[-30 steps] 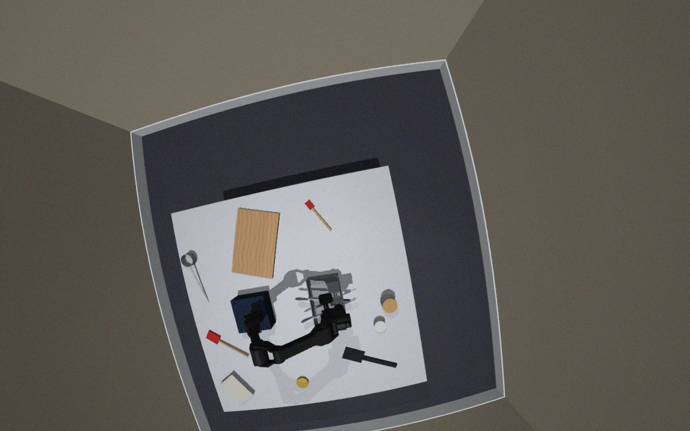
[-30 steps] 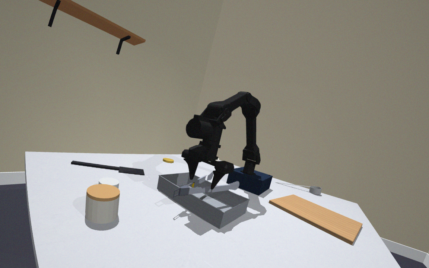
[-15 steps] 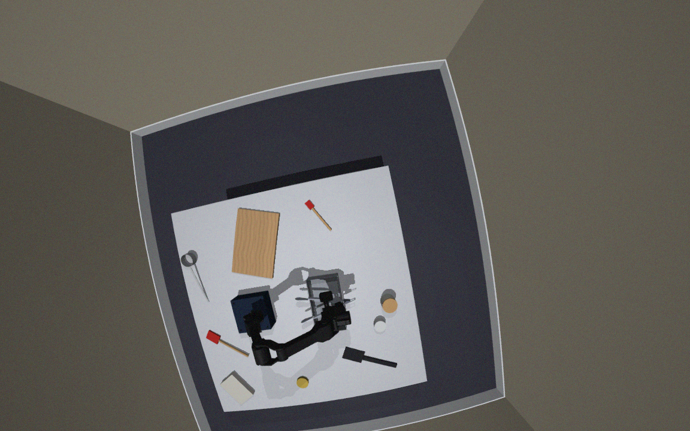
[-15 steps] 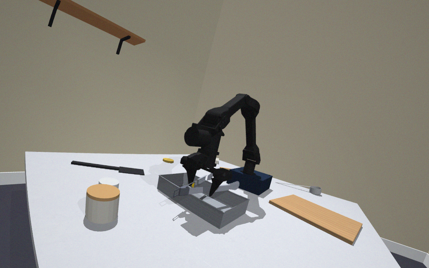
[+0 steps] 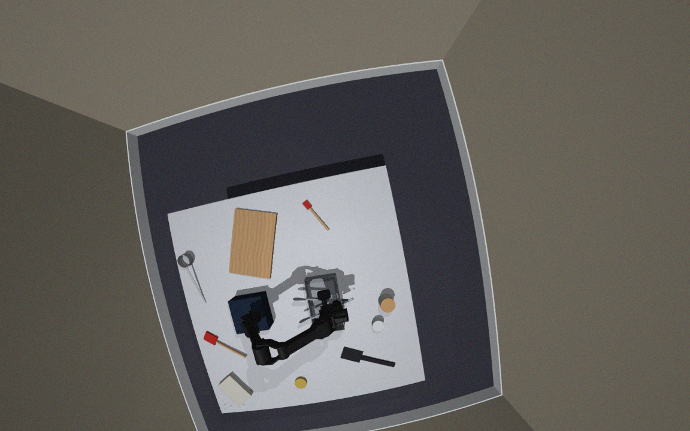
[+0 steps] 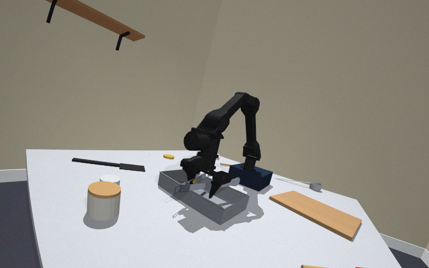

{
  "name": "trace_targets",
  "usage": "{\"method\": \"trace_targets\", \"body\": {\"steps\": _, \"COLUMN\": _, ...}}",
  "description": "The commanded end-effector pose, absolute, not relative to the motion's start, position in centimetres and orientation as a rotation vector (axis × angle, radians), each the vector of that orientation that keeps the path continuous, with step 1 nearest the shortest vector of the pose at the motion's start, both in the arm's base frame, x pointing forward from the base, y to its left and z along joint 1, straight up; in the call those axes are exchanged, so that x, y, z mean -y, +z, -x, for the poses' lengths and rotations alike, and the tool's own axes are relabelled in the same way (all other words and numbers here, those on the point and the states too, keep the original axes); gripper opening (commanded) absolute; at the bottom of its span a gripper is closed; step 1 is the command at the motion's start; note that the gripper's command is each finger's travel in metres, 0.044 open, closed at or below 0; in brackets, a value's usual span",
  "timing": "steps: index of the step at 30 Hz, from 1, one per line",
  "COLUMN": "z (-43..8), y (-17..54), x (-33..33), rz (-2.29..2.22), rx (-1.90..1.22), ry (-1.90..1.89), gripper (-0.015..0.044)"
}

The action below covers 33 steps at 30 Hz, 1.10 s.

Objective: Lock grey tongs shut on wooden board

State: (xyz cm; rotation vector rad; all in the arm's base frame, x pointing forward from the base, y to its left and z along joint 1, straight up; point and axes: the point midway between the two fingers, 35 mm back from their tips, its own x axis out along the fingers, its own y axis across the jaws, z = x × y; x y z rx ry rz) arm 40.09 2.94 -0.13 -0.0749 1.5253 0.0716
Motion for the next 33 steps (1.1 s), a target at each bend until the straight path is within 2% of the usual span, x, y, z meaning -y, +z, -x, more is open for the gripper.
{"method": "trace_targets", "body": {"steps": 1, "z": -40.09, "y": -0.13, "x": -2.94, "rz": 0.075, "rx": -1.525, "ry": 0.072, "gripper": 0.0414}}
{"method": "trace_targets", "body": {"steps": 3, "z": -40.09, "y": -0.13, "x": -2.94, "rz": 0.075, "rx": -1.525, "ry": 0.072, "gripper": 0.0361}}
{"method": "trace_targets", "body": {"steps": 33, "z": -40.09, "y": -0.13, "x": -2.94, "rz": 0.075, "rx": -1.525, "ry": 0.072, "gripper": 0.0161}}
